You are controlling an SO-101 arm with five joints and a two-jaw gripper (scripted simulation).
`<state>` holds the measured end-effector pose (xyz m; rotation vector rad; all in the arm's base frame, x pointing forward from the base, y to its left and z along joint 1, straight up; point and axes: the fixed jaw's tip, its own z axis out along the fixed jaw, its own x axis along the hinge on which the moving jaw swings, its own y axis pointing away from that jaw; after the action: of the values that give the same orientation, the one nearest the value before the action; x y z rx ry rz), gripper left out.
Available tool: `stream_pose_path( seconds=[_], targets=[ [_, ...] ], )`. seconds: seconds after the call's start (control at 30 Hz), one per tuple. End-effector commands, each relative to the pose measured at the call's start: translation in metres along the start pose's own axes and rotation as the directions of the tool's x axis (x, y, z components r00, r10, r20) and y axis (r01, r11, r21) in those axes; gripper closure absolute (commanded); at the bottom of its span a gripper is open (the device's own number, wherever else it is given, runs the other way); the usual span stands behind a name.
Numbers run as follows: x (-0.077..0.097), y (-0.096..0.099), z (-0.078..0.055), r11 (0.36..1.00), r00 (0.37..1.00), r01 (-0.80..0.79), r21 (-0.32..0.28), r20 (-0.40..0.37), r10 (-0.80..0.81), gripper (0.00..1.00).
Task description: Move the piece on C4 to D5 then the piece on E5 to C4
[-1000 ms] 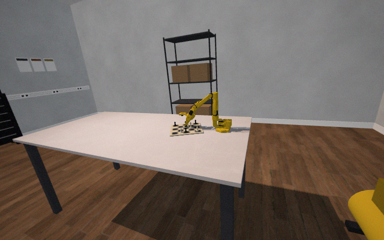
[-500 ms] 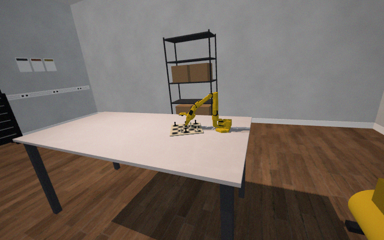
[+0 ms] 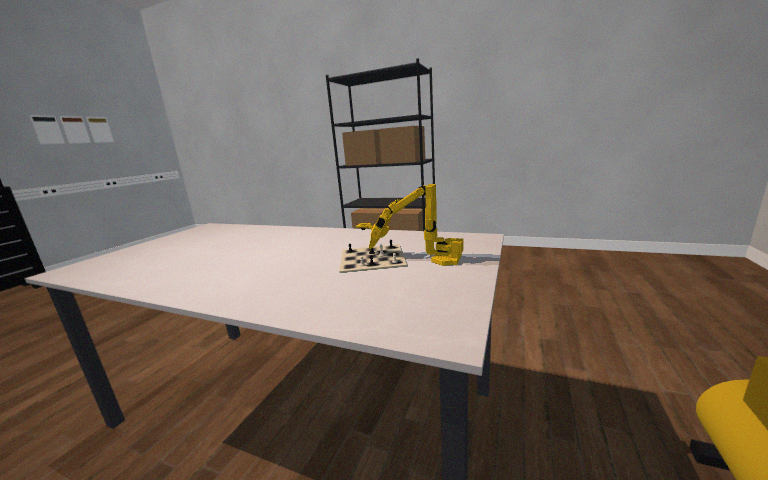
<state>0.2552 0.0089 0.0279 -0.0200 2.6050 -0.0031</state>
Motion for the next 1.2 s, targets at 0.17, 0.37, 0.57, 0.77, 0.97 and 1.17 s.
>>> stream_pose_path(
  seconds=[0.17, 0.37, 0.57, 0.77, 0.97, 1.17],
  targets=[
    [-0.0039, 0.0004, -0.0033, 1.0, 1.0, -0.006, -0.001, 0.014, 0.006, 0.9],
    [-0.0039, -0.0002, -0.0033, 1.0, 1.0, -0.006, 0.0, 0.014, 0.006, 0.9],
    [-0.0036, -0.0008, -0.0031, 1.0, 1.0, -0.008, 0.001, 0.014, 0.008, 0.9],
    [-0.0031, -0.0021, -0.0026, 1.0, 1.0, -0.013, 0.004, 0.014, 0.013, 0.9],
    [-0.0029, -0.0023, -0.0025, 1.0, 1.0, -0.013, 0.004, 0.014, 0.013, 0.9],
    [-0.0024, -0.0032, -0.0021, 1.0, 1.0, -0.017, 0.006, 0.014, 0.016, 0.9]
  ],
)
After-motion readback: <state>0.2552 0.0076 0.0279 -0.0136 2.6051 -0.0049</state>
